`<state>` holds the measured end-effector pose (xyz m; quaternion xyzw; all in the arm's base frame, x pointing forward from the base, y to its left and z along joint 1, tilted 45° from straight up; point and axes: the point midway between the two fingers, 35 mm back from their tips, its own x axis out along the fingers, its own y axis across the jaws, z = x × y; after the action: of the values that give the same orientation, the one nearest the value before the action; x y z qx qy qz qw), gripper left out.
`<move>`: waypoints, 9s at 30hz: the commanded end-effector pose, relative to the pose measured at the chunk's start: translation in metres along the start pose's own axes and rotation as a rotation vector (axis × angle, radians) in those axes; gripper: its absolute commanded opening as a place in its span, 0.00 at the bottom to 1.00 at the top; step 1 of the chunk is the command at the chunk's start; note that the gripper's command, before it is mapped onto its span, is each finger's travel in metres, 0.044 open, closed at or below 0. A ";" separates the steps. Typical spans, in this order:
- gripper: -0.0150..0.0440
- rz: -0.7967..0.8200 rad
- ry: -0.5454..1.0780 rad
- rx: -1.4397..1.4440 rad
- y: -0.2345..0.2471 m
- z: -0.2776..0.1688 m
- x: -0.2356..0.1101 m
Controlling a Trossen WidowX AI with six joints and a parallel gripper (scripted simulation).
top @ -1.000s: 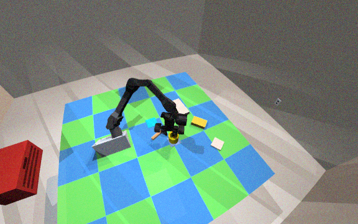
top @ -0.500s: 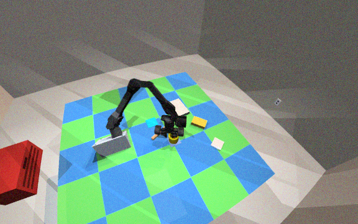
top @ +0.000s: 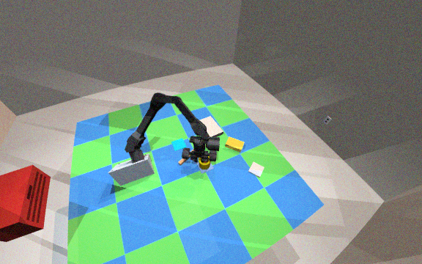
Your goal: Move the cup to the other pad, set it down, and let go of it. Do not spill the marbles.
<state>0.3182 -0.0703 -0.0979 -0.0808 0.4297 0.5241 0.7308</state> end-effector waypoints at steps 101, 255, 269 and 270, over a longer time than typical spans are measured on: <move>0.25 0.004 -0.006 0.007 0.084 0.059 -0.042; 0.50 0.005 -0.006 0.006 0.183 0.144 -0.030; 0.50 0.007 -0.007 0.008 0.183 0.142 -0.047; 0.50 0.007 -0.007 0.008 0.183 0.142 -0.048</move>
<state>0.2374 0.0618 0.0811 -0.0712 0.4314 0.5272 0.7286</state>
